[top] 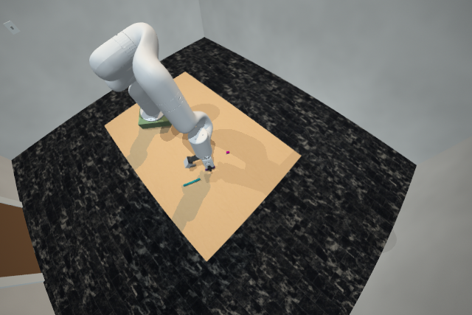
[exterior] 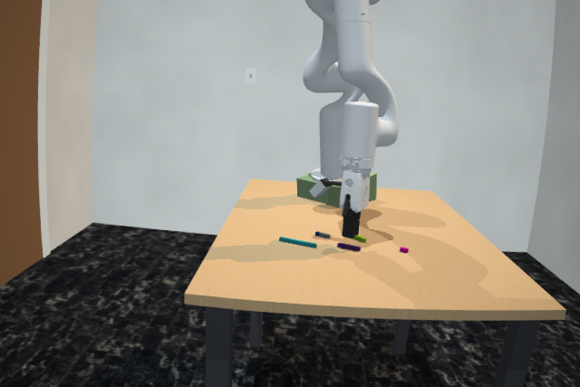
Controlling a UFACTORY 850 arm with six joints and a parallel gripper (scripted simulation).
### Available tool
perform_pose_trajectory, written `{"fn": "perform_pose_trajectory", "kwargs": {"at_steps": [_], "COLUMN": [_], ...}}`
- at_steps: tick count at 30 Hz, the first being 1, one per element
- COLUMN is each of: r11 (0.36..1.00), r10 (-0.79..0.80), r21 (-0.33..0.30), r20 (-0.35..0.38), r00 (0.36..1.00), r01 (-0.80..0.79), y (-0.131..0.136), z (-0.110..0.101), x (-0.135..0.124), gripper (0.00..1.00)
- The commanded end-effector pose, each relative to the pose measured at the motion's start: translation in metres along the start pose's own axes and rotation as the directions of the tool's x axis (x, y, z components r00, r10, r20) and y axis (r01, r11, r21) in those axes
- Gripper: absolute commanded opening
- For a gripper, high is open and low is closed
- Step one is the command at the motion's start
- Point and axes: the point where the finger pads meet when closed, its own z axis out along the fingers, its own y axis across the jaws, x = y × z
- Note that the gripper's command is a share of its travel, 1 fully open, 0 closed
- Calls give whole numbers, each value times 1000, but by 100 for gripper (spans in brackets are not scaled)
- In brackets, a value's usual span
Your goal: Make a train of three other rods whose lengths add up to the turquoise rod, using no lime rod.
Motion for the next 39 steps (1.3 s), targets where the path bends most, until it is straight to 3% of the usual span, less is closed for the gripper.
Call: {"fn": "perform_pose_trajectory", "kwargs": {"at_steps": [1,39], "r11": [1000,1000], "r10": [0,0], "r21": [3,3], "r20": [0,0], "r00": [1000,1000], "r01": [0,0], "y": [-1,-2], "z": [6,18], "x": [0,0], "gripper": [24,24]}}
